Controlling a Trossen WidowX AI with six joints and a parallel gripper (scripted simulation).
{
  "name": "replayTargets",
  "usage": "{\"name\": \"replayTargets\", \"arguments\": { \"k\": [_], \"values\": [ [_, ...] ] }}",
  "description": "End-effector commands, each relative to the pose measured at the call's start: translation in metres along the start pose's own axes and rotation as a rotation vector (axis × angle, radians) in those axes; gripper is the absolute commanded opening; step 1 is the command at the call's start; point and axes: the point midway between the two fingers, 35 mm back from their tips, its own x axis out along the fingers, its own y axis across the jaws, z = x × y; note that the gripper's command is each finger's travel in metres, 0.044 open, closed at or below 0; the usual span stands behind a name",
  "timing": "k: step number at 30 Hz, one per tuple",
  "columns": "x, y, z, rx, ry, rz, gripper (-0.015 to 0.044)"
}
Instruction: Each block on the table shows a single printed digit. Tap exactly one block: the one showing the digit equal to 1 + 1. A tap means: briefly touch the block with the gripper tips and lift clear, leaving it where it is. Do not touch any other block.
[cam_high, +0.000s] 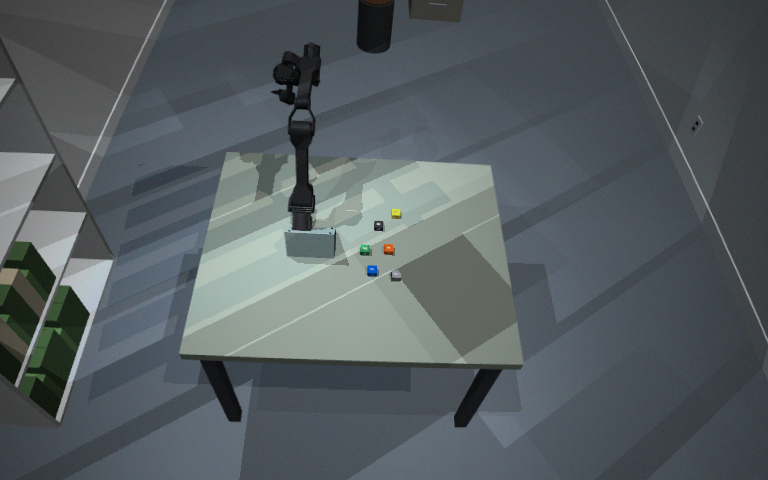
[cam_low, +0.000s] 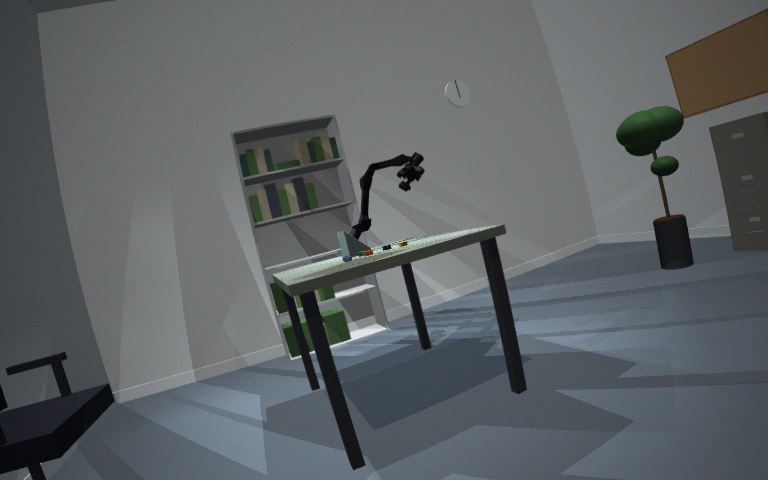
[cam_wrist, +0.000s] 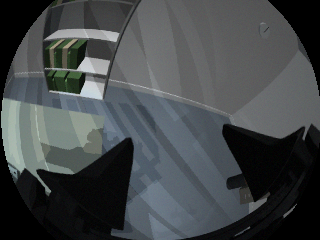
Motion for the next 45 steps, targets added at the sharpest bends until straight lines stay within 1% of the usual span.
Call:
{"name": "replayTargets", "arguments": {
  "k": [1, 6, 11, 18, 24, 29, 34, 39, 45],
  "values": [
    [0.010, 0.017, -0.074, 0.182, 0.177, 0.049, 0.0400],
    [-0.001, 0.040, -0.149, 0.372, 0.367, 0.071, 0.0400],
    [-0.031, 0.070, -0.218, 0.569, 0.548, 0.070, 0.0400],
    [-0.095, 0.123, -0.293, 0.852, 0.779, 0.031, 0.0400],
    [-0.164, 0.176, -0.334, 1.103, 0.957, -0.035, 0.0400],
    [-0.226, 0.224, -0.350, 1.317, 1.087, -0.115, 0.0400],
    [-0.286, 0.276, -0.348, 1.536, 1.196, -0.218, 0.0400],
    [-0.342, 0.330, -0.331, 1.761, 1.281, -0.347, 0.0400],
    [-0.398, 0.396, -0.290, 2.036, 1.342, -0.538, 0.0400]
  ]
}}
